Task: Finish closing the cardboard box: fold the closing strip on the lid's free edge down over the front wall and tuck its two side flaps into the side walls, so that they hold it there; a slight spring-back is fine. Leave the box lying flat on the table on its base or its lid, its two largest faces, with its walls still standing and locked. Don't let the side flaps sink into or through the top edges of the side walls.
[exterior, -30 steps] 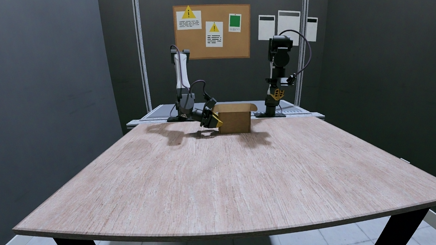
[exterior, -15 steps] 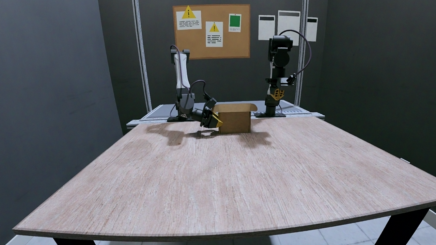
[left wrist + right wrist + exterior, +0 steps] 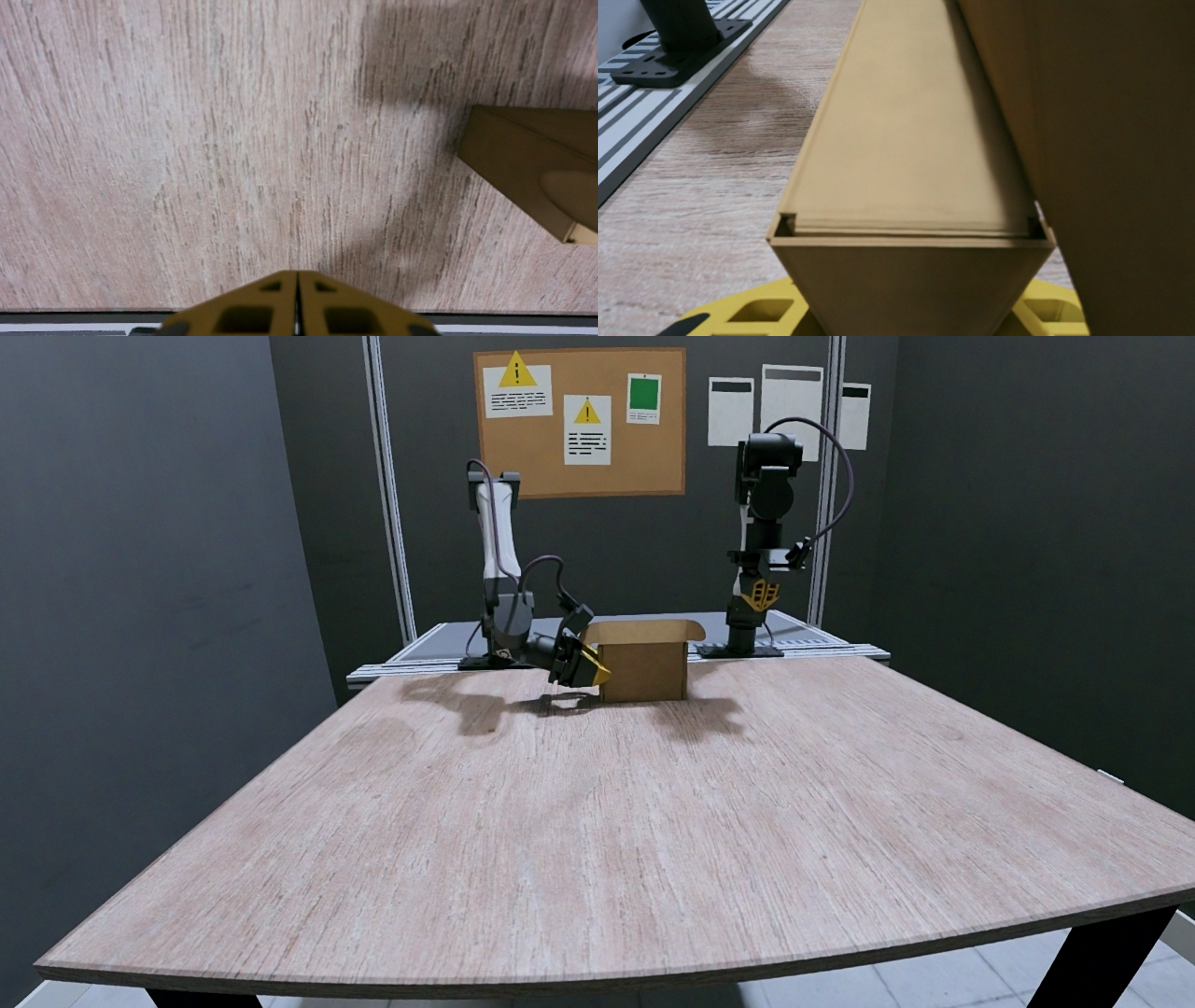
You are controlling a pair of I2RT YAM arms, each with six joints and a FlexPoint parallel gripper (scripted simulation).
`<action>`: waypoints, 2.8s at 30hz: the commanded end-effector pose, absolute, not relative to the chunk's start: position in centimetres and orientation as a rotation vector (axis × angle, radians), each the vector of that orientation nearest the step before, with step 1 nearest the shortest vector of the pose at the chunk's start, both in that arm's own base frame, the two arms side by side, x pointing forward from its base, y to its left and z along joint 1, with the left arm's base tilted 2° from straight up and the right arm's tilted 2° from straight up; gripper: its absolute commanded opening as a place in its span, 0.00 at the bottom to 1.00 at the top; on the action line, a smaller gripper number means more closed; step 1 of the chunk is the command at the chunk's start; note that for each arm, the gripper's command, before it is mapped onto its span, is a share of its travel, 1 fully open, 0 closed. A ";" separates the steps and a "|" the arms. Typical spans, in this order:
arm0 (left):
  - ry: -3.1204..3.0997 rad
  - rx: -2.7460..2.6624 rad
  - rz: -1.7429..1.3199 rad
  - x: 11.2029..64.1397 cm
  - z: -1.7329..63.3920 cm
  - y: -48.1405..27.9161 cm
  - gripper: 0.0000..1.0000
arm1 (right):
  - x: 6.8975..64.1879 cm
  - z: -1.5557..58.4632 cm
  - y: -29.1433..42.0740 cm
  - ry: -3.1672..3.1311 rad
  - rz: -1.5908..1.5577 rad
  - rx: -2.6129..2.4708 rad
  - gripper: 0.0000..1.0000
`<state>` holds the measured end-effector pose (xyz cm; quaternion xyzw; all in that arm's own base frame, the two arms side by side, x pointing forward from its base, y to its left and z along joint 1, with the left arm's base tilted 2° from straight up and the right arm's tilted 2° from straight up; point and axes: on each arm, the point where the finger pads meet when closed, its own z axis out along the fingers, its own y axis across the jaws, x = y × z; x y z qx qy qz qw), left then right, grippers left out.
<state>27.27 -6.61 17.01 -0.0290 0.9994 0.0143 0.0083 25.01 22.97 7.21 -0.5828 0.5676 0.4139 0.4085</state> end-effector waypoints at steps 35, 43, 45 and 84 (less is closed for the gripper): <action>3.113 0.318 0.056 26.9 16.1 -17.2 0.55 | 25.4 7.6 23.0 1.413 1.030 -1.465 0.45; 3.085 0.338 0.029 26.6 15.4 -17.5 0.55 | 25.4 7.6 23.0 1.413 1.030 -1.465 0.45; 3.085 0.337 0.029 26.6 15.0 -17.4 0.55 | 25.4 7.6 23.0 1.413 1.030 -1.465 0.45; 3.107 0.343 0.048 27.8 13.8 -17.6 0.55 | 25.4 7.6 23.0 1.413 1.030 -1.465 0.45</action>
